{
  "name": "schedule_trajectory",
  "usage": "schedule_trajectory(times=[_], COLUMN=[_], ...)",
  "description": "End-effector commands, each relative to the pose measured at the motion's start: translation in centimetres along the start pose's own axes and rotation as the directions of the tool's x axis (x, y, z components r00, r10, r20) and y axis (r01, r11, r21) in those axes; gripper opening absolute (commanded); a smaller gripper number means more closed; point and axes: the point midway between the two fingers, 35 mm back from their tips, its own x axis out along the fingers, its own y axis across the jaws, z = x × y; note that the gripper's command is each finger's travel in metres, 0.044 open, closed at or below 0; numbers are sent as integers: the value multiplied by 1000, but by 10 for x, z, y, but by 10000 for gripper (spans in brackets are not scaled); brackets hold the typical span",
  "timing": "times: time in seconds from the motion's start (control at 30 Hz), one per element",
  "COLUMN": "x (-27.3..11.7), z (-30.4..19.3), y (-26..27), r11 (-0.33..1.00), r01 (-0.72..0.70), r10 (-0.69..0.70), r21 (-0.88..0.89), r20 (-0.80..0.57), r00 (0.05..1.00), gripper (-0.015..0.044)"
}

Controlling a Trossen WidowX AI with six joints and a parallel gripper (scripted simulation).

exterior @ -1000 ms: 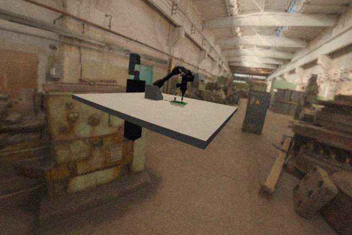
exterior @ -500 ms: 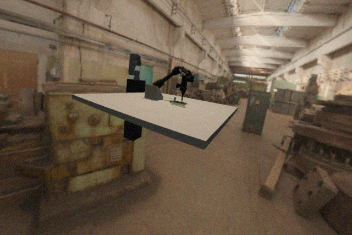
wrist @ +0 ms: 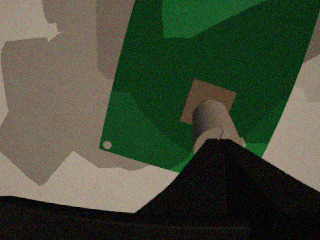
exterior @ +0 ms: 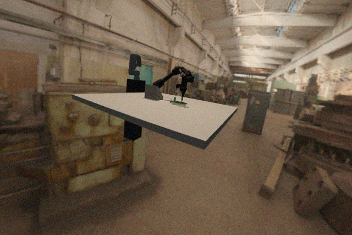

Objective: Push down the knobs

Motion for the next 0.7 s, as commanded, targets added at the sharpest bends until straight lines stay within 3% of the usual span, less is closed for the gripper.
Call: schedule_trajectory(times=[0.0, 0.67], x=[2, 3], z=[0, 0], y=[0, 0], r11=[1000, 1000], r01=[4, 4], r10=[-4, -4], r21=[6, 6], r20=[-3, -3], r00=[1000, 1000], gripper=[0, 0])
